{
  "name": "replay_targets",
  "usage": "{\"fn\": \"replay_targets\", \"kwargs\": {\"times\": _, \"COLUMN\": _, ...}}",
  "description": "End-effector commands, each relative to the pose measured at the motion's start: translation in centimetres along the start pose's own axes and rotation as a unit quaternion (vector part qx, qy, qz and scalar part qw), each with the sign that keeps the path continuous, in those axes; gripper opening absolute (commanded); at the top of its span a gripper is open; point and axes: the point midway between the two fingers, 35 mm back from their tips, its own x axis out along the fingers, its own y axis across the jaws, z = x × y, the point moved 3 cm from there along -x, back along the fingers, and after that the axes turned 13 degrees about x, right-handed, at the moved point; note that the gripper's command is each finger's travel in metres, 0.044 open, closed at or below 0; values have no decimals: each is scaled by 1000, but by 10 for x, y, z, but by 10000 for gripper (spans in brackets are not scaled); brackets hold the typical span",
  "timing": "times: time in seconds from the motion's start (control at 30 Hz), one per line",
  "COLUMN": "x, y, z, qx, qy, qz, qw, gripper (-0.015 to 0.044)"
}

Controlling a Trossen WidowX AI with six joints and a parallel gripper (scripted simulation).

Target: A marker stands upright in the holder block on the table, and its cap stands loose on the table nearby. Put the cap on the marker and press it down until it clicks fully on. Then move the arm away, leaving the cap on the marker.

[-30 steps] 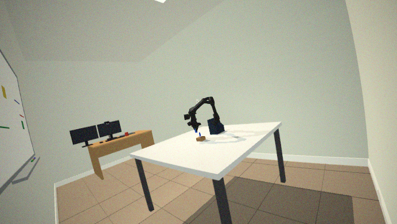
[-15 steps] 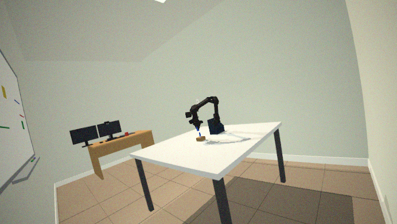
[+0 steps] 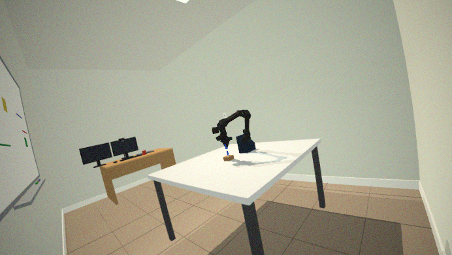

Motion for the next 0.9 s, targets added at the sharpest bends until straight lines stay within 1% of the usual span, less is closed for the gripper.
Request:
{"fn": "replay_targets", "kwargs": {"times": 0.0, "x": 4, "y": 1, "z": 0, "qx": 2, "qy": 0, "qz": 2, "qw": 1000, "gripper": 0}}
{"fn": "replay_targets", "kwargs": {"times": 0.87, "x": 46, "y": 1, "z": 0, "qx": 2, "qy": 0, "qz": 2, "qw": 1000, "gripper": 0}}
